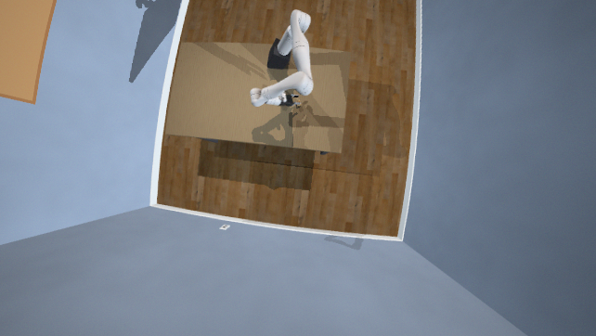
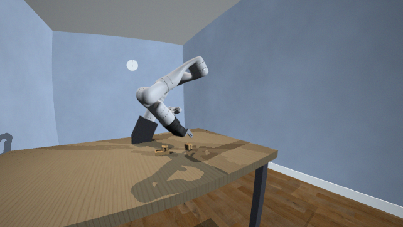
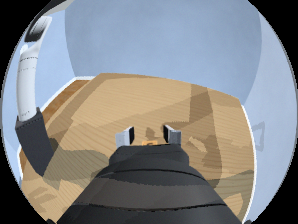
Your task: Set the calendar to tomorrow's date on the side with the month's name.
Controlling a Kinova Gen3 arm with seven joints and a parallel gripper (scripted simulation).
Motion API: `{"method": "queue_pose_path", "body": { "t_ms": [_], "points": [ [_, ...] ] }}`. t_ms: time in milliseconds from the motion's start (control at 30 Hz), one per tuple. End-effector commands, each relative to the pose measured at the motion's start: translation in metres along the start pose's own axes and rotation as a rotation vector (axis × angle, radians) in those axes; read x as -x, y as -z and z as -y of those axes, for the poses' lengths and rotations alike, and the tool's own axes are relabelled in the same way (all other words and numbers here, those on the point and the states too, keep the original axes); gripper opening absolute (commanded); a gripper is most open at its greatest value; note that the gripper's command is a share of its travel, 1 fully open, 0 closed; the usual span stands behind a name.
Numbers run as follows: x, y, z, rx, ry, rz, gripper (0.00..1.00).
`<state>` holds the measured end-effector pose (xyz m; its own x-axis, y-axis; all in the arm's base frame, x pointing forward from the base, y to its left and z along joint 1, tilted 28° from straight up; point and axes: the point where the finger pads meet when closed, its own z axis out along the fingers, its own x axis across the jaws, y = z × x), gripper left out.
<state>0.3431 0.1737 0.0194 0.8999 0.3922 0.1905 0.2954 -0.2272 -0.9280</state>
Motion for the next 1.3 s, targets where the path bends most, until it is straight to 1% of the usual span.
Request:
{"method": "queue_pose_path", "body": {
  "t_ms": [0,67,167,233,367,467,533,800,833,900,1133,1200,1267],
  "points": [
    [-0.0008,0.0006,0.0007,0.008,0.002,-0.001,1.0],
    [-0.001,0.0,0.0008,0.032,0.001,0.001,1.0],
    [-0.0013,-0.0009,0.0011,0.094,0.001,0.003,1.0],
    [-0.0013,-0.0009,0.0011,0.094,0.001,0.003,1.0],
    [-0.0013,-0.0008,0.0023,0.194,0.001,0.002,1.0],
    [-0.0009,0.0001,0.0033,0.245,0.002,0.0,1.0],
    [-0.0008,0.0004,0.0036,0.259,0.002,-0.001,1.0],
    [-0.0008,0.0,0.0036,0.278,0.002,0.0,1.0],
    [-0.0009,-0.0004,0.0035,0.29,0.001,0.001,1.0],
    [-0.001,-0.0012,0.0035,0.326,0.001,0.003,1.0],
    [-0.001,-0.0015,0.0053,0.483,0.001,0.002,1.0],
    [-0.0009,-0.001,0.006,0.509,0.001,0.0,1.0],
    [-0.0008,-0.0007,0.0064,0.521,0.002,-0.002,1.0]
  ]
}}
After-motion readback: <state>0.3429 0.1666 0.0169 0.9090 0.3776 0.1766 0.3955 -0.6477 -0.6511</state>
